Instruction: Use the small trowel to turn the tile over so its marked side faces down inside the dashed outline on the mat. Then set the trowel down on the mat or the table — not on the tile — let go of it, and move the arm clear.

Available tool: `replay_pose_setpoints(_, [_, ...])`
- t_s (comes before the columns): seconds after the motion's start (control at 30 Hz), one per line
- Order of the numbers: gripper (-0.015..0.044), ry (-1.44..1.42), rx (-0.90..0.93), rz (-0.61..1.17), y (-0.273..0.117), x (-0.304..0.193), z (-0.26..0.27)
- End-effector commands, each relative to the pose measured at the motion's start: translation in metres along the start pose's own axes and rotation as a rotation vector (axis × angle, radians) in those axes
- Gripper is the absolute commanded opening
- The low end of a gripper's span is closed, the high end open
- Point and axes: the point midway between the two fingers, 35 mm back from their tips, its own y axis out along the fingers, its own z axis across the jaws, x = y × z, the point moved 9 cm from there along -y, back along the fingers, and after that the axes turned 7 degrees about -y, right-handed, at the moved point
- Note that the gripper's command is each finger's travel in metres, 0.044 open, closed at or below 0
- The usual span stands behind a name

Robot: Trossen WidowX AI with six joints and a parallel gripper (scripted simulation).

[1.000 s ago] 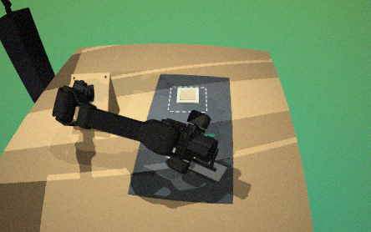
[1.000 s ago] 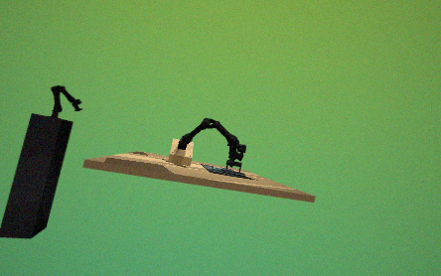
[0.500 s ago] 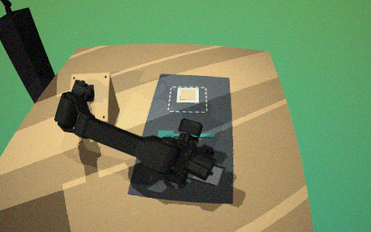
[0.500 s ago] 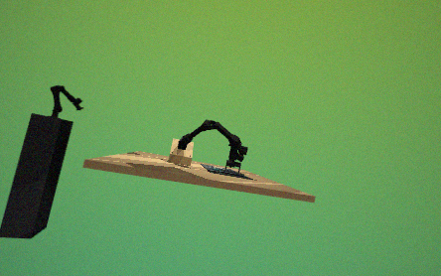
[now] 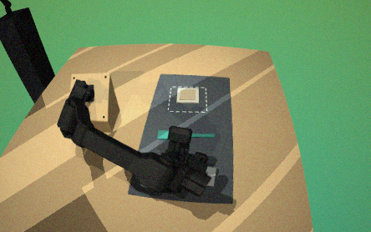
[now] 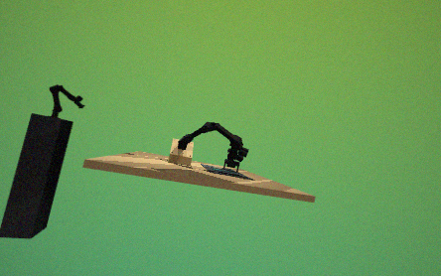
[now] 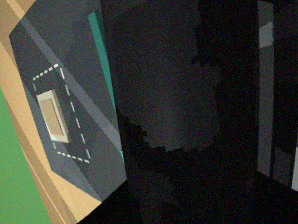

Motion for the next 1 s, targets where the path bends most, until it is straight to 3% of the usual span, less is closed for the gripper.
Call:
replay_pose_setpoints(0.0, [0.0, -0.034, 0.041, 0.014, -0.008, -0.003, -0.004])
replay_pose_setpoints(0.43, [0.0, -0.105, 0.141, 0.062, -0.03, -0.018, -0.02])
replay_pose_setpoints(0.97, [0.0, -0.105, 0.14, 0.062, -0.016, -0.019, -0.032])
